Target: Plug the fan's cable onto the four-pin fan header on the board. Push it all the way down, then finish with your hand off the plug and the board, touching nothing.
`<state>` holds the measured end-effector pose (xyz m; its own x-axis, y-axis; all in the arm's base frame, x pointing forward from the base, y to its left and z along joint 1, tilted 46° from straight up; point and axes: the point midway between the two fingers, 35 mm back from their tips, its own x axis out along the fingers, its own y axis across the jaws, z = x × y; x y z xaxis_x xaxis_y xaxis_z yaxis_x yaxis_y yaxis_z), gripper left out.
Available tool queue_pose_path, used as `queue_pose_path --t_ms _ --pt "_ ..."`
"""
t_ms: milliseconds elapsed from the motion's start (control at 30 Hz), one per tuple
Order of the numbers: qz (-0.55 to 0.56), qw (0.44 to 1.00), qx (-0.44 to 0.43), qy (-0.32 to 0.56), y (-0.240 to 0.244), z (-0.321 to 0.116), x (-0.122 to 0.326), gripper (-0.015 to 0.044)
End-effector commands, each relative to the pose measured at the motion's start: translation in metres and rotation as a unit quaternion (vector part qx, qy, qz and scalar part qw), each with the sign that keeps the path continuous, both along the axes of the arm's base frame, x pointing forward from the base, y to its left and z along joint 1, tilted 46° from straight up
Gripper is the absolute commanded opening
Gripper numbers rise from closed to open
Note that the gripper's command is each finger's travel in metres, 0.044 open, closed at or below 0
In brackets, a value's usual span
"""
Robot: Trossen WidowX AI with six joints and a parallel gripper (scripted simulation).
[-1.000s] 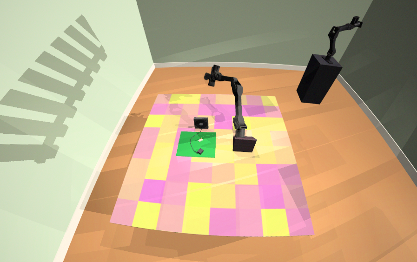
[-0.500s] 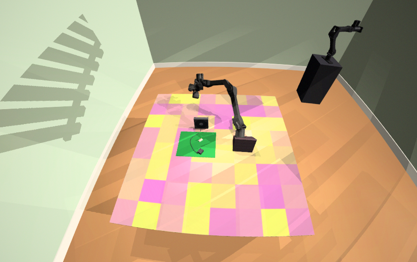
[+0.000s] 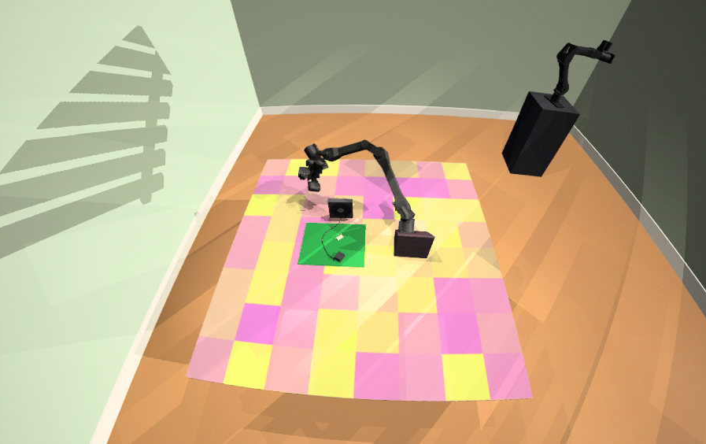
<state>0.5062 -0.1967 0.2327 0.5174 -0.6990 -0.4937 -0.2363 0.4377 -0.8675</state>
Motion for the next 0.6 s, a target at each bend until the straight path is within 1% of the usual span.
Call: queue_pose_path --t_ms 0,267,433,567 --pt "0.022 0.997 0.033 0.059 0.039 -0.054 0.006 0.0210" --pt "0.035 0.985 0.070 0.156 0.108 -0.132 -0.005 0.0210" --pt "0.036 0.967 0.073 0.242 0.164 -0.190 -0.032 0.0210" --pt "0.030 0.949 0.058 0.309 0.203 -0.230 -0.064 0.0210"
